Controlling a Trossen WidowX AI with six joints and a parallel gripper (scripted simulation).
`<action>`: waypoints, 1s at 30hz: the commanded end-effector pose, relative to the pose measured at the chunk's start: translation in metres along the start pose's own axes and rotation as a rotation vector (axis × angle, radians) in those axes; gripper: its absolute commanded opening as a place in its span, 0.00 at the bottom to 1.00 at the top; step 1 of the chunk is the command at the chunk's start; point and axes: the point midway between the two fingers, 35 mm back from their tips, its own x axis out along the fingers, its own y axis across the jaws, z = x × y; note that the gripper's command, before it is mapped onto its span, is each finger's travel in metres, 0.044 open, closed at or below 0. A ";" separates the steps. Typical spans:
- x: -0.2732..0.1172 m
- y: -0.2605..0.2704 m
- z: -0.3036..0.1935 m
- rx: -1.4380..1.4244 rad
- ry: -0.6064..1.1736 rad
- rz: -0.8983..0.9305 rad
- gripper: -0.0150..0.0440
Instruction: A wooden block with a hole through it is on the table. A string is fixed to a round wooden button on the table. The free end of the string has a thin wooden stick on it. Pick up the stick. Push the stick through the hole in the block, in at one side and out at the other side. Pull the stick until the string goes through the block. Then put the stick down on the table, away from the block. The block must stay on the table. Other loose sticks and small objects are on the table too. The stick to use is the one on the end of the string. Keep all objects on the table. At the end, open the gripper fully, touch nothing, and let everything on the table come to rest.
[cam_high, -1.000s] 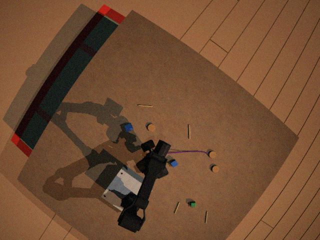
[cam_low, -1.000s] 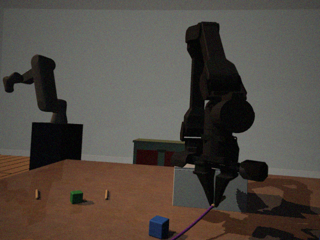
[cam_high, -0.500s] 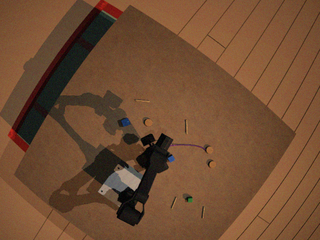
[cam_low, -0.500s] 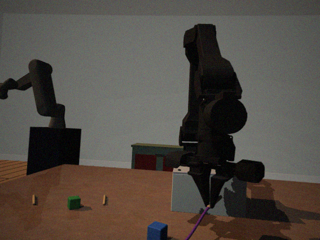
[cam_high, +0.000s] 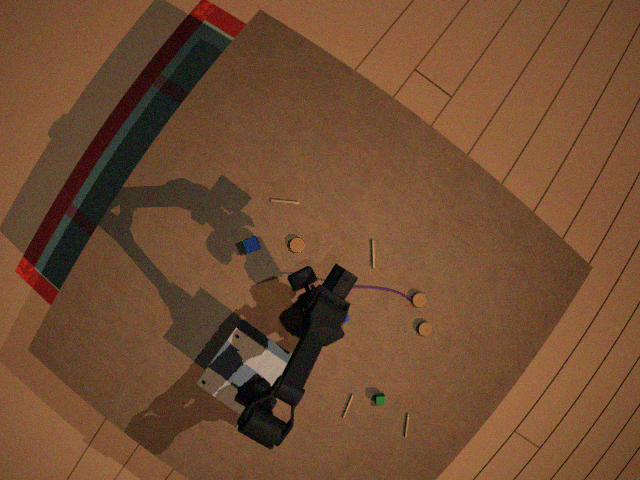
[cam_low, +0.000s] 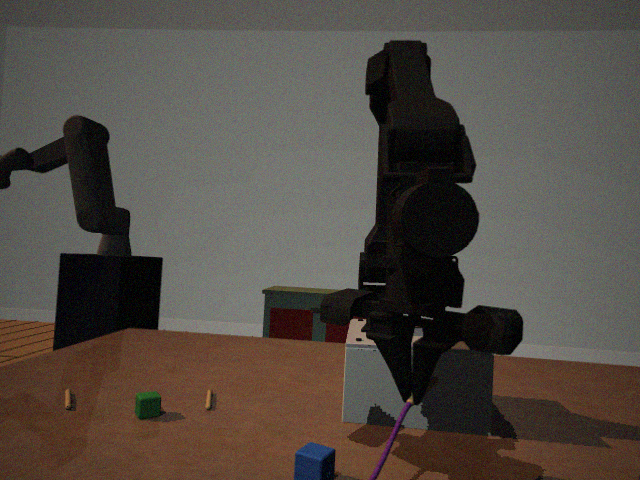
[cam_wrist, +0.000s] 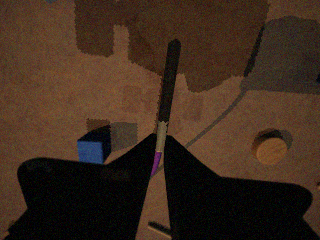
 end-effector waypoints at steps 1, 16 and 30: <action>-0.006 0.000 -0.005 -0.003 -0.009 -0.005 0.25; -0.021 0.005 -0.015 -0.005 -0.062 -0.004 0.25; -0.036 0.012 -0.024 -0.006 -0.111 -0.007 0.25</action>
